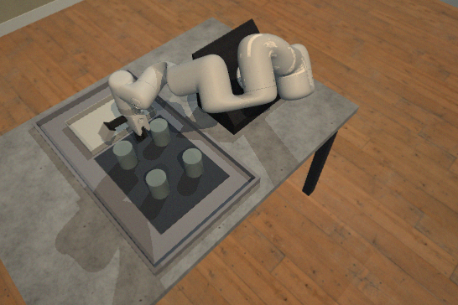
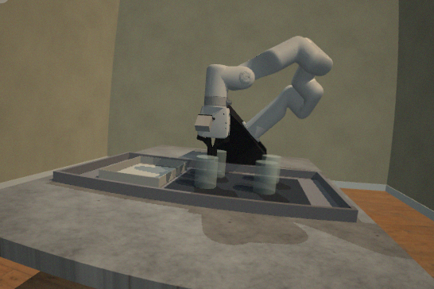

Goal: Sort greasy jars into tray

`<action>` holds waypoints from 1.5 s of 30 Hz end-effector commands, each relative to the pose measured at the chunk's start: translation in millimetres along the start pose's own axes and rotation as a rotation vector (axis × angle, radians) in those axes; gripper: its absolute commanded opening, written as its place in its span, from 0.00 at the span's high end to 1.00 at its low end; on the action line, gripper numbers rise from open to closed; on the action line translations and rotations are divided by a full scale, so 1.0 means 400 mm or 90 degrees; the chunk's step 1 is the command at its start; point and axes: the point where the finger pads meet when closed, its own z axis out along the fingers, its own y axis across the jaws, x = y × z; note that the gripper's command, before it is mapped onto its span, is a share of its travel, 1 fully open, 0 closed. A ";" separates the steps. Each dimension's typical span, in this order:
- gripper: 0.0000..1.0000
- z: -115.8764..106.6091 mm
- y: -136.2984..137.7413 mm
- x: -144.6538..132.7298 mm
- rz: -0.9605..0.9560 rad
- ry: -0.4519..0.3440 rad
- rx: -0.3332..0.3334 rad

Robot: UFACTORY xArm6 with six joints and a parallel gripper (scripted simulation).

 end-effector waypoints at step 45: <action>1.00 -0.195 -0.263 0.002 -0.001 0.002 -0.001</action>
